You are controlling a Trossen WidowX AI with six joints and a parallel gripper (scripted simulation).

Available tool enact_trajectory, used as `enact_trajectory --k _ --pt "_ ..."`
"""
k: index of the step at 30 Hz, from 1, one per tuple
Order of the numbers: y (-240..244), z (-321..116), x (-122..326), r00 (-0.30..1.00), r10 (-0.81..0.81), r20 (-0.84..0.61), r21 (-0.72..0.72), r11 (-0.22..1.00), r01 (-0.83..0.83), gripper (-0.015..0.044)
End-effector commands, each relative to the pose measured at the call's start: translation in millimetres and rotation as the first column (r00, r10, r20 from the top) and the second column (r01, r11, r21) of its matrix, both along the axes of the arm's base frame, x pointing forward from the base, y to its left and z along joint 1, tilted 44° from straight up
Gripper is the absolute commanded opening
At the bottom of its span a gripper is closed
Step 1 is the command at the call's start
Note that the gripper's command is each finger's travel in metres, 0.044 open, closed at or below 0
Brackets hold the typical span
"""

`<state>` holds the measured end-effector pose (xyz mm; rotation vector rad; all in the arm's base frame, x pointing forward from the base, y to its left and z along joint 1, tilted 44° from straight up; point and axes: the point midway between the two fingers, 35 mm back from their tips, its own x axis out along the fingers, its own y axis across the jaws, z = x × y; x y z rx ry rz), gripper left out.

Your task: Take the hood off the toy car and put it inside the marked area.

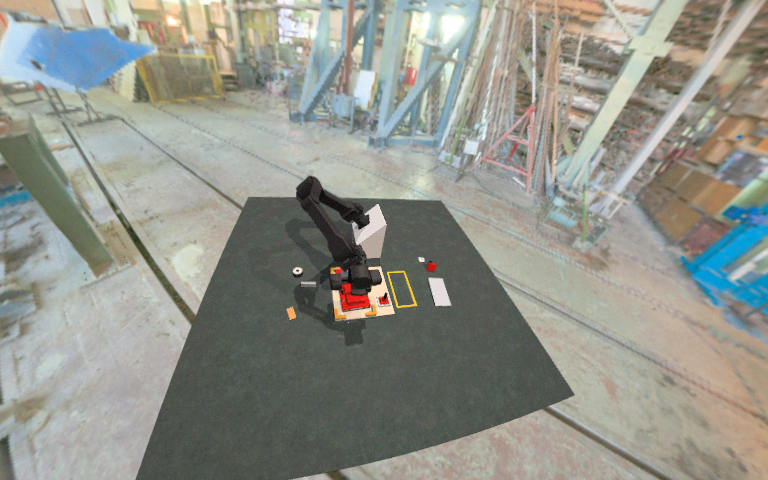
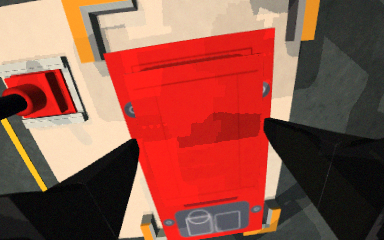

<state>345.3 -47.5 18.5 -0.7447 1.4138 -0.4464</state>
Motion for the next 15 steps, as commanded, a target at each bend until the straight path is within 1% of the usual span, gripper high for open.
enact_trajectory --k 1,3,12,15 --pt "0.3 0.2 0.0 1.000 0.000 0.000 0.000 1.000 0.000 0.0387" --pt "0.3 0.2 0.0 1.000 0.000 0.000 0.000 1.000 0.000 0.0335" --pt "0.3 0.2 0.0 1.000 0.000 0.000 0.000 1.000 0.000 0.0275" --pt "0.7 0.7 0.0 1.000 0.000 0.000 0.000 1.000 0.000 0.0196"
